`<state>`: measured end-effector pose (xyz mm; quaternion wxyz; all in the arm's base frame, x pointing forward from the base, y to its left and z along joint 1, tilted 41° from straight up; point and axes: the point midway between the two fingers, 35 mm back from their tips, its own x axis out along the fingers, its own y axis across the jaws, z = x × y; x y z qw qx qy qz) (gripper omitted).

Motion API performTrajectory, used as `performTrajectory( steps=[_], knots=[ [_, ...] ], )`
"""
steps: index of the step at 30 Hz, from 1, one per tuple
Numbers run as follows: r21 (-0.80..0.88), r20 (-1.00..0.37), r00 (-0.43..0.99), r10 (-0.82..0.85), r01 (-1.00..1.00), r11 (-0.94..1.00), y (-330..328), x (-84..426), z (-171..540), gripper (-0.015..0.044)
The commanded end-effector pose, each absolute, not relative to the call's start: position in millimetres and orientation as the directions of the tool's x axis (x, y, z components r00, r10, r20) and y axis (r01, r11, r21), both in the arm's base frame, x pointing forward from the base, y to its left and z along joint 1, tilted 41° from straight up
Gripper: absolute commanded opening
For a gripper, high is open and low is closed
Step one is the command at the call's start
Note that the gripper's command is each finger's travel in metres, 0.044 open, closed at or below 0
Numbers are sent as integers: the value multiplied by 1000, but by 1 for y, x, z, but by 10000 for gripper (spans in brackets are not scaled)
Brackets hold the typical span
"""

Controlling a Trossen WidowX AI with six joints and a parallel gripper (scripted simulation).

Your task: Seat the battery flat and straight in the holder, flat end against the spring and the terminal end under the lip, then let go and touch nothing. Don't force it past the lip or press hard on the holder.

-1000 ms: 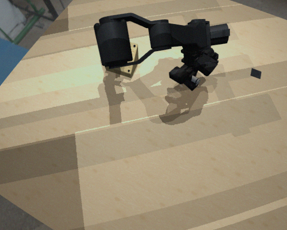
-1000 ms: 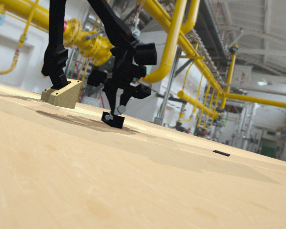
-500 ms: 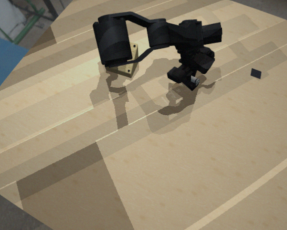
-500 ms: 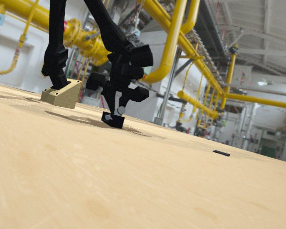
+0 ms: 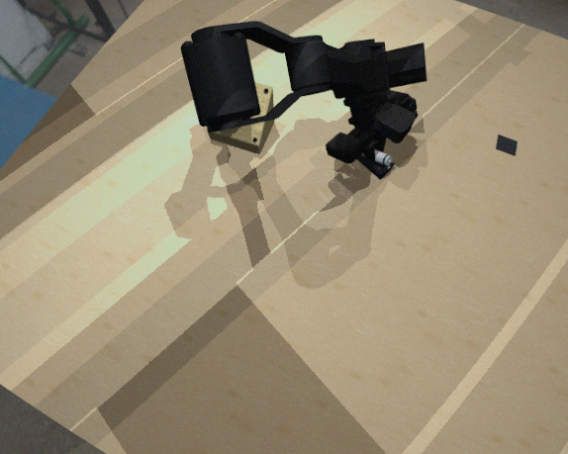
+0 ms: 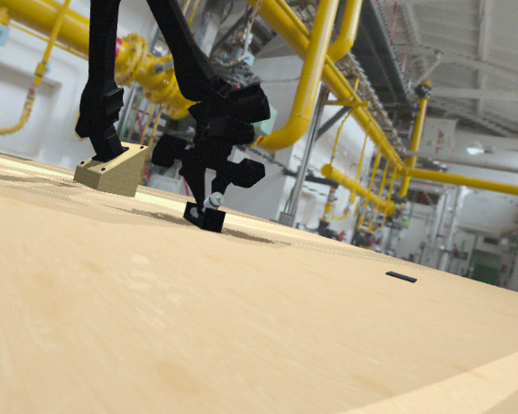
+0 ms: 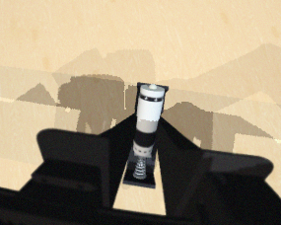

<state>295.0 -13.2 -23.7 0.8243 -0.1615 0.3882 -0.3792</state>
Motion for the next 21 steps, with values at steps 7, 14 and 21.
performTrajectory(
  steps=[7,14,21],
  knots=[
    [-561,-510,422,-749,497,662,-11,286,-28,67],
    [-559,-512,424,-747,496,665,-9,280,-30,67],
    [-556,-516,426,-743,494,669,-7,276,-32,67]
  ],
)
